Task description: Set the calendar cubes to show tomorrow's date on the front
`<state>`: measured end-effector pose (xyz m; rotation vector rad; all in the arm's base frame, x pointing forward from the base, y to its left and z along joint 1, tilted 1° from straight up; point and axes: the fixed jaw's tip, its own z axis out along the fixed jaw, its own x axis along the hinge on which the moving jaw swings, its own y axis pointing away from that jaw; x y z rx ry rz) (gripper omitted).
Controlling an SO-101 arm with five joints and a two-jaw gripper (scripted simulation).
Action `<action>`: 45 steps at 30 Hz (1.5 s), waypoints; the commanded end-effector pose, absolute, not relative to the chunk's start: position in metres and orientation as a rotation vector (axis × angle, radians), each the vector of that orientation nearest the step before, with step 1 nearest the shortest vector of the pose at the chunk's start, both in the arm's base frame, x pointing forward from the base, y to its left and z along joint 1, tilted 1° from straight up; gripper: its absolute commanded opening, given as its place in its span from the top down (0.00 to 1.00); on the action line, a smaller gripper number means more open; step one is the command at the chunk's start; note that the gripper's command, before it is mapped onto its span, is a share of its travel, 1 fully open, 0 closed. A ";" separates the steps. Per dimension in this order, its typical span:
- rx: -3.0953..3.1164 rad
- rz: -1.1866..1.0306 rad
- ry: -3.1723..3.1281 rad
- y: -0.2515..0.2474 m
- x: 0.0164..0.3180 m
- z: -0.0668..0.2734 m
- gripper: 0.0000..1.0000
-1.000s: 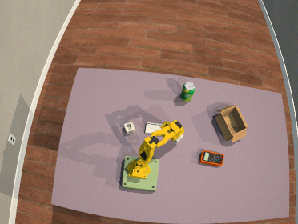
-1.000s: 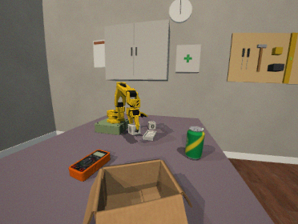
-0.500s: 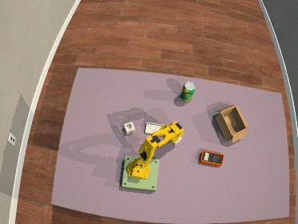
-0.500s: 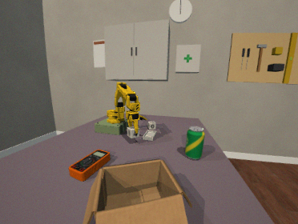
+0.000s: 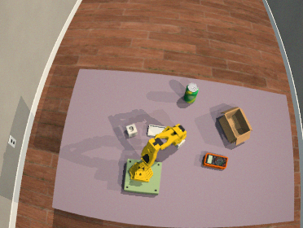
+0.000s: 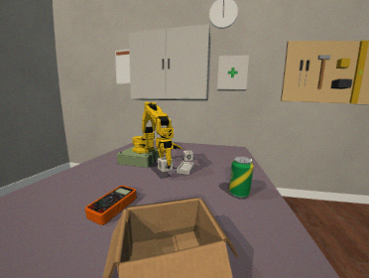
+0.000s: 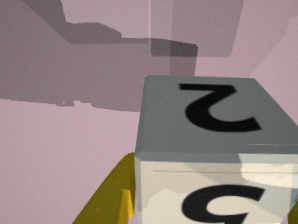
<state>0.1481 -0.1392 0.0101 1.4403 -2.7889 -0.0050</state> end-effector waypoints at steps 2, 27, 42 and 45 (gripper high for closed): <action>1.438 -0.043 -2.782 -0.137 0.144 0.003 1.00; 1.438 -0.043 -2.782 -0.137 0.144 -0.006 1.00; 1.438 -0.043 -2.782 -0.137 0.144 -0.012 1.00; 1.438 -0.043 -2.782 -0.137 0.144 -0.012 1.00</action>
